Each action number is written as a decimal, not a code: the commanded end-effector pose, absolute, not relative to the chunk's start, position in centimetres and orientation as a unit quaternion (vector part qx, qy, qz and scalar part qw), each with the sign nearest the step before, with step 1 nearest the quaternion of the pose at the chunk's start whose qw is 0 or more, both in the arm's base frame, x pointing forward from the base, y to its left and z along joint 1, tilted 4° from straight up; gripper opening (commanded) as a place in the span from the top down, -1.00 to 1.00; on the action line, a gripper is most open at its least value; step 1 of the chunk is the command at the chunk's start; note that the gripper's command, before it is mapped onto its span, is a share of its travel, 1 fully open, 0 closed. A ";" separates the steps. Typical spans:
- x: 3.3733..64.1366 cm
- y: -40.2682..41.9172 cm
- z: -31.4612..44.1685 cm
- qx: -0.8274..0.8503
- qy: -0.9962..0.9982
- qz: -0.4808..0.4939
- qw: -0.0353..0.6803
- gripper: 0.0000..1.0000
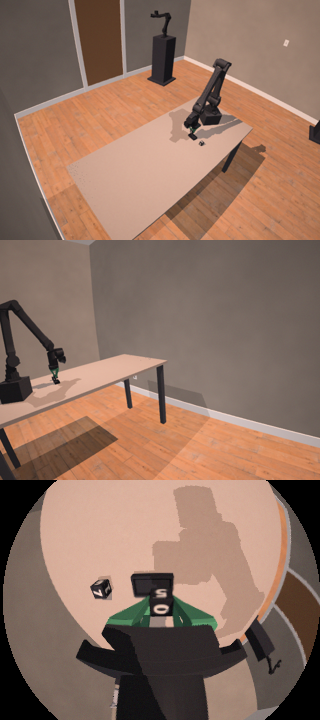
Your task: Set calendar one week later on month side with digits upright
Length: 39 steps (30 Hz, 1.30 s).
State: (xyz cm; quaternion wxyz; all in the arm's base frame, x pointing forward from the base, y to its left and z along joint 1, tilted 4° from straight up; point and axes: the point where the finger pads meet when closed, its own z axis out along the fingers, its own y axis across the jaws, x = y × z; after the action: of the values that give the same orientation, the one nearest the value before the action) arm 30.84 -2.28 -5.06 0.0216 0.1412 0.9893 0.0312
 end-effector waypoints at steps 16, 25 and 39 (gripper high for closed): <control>31.3 -2.7 -4.4 0.139 0.989 0.030 0.038 0.51; 31.3 -2.7 -4.4 0.139 0.989 0.030 0.038 0.51; 31.0 -2.6 -5.3 0.140 0.989 0.030 0.027 0.51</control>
State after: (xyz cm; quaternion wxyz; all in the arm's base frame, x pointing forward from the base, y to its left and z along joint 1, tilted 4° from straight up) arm 30.97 -2.32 -5.07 0.0244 0.1410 0.9892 0.0312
